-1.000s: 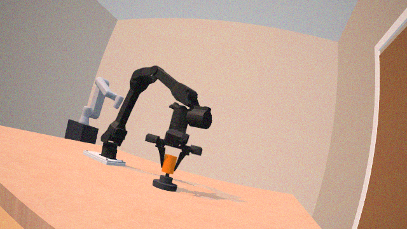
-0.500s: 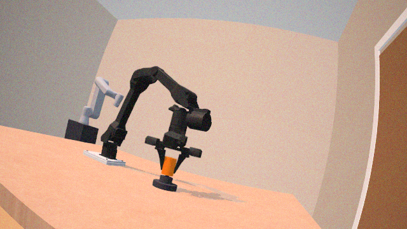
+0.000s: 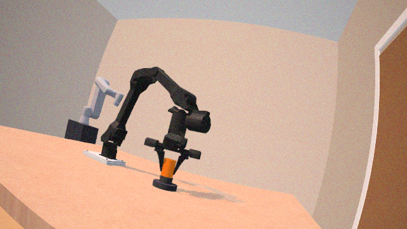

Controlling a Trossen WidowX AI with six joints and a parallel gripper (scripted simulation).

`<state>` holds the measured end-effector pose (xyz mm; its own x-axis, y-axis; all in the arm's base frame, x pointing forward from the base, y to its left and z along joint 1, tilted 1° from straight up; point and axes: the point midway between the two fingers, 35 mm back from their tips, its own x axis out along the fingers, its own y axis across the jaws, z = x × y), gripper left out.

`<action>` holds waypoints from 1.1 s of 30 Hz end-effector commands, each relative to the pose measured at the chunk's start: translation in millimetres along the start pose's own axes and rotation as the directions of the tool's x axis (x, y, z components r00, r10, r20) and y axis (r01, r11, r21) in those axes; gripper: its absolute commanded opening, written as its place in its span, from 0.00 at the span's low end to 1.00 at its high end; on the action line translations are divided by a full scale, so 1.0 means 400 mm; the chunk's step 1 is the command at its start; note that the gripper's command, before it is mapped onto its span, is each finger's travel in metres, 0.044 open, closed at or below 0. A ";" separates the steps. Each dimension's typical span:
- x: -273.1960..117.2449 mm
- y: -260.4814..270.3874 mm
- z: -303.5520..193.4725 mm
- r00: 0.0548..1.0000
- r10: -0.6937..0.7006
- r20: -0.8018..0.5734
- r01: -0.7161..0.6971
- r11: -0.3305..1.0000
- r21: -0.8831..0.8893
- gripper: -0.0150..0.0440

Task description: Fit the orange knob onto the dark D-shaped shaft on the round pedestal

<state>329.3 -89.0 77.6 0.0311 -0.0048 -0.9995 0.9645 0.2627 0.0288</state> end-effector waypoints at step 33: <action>-0.213 0.004 0.003 1.000 0.000 0.000 0.000 1.000 0.000 1.00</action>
<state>329.2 -89.2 128.0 0.0092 0.0009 -1.0000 0.9651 0.2616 0.0091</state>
